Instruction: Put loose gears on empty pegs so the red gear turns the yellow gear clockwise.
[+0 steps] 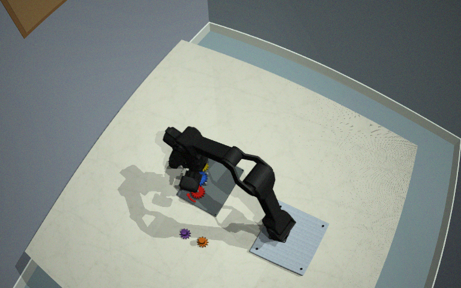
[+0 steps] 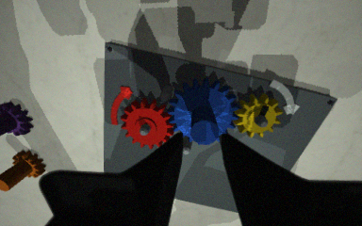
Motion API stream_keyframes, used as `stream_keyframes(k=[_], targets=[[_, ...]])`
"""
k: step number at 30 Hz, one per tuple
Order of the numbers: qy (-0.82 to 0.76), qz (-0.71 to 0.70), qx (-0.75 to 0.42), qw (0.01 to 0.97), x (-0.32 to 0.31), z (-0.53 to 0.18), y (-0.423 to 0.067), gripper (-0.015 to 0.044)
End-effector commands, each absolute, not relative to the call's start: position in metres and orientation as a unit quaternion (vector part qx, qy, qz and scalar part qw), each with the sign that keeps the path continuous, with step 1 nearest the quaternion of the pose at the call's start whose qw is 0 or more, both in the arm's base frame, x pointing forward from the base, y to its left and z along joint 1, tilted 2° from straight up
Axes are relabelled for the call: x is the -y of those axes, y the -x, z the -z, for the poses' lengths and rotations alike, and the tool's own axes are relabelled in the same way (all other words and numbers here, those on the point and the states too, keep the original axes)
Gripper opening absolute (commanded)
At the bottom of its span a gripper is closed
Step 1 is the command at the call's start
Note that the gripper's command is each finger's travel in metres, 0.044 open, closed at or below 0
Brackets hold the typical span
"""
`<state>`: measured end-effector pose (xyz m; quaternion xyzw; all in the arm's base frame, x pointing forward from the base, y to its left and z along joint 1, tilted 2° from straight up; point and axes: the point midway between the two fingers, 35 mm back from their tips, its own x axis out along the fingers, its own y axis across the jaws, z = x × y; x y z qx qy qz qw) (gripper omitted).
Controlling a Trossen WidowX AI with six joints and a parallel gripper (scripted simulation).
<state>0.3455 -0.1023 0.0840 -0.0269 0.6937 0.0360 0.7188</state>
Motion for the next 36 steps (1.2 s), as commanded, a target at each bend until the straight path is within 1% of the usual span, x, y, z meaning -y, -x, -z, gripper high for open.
stream_keyframes(k=[1, 6, 8, 12, 17, 18, 36], targets=[[0.035, -0.038, -0.686, 0.726, 0.104, -0.107, -0.349, 0.014], [0.036, -0.039, -0.685, 0.726, 0.104, -0.123, -0.347, 0.014], [0.032, -0.038, -0.689, 0.723, 0.103, -0.122, -0.346, 0.0193], [0.032, -0.038, -0.689, 0.723, 0.103, -0.162, -0.34, 0.0298], [0.032, -0.038, -0.689, 0.723, 0.102, -0.164, -0.339, 0.0429], [0.032, -0.038, -0.689, 0.723, 0.102, -0.164, -0.339, 0.044], [0.032, -0.038, -0.689, 0.723, 0.102, -0.164, -0.339, 0.044]])
